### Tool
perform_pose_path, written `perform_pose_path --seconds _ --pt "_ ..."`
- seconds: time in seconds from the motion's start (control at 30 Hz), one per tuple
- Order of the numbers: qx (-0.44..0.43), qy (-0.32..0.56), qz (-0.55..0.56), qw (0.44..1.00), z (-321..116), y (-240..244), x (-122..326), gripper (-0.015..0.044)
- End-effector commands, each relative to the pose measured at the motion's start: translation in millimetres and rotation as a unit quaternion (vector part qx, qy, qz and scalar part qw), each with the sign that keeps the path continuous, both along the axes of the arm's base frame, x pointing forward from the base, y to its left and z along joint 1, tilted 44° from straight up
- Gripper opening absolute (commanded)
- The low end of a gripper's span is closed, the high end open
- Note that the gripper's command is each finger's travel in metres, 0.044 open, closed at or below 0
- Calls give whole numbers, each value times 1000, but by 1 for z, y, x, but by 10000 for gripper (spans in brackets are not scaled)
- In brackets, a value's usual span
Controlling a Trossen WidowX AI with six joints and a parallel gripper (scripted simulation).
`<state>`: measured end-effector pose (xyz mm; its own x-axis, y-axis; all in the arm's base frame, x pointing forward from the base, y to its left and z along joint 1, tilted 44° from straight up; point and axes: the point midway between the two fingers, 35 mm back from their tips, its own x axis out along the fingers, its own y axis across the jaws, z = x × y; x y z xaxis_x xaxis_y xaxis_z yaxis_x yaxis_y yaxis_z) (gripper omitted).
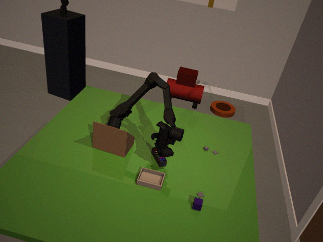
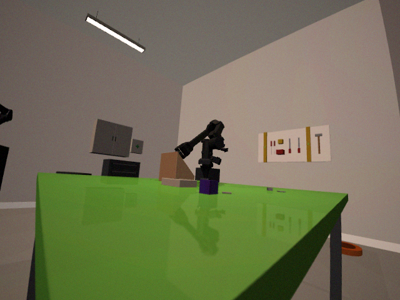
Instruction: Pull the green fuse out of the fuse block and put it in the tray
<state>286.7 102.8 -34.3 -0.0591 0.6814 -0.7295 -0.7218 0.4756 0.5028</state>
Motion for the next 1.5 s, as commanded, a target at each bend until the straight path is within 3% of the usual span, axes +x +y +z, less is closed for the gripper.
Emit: perform_pose_path --seconds 0.0,1.47 --pt "0 0 0 1000 1 -1 0 0" --pt "0 1 -1 1000 16 -15 2 0"
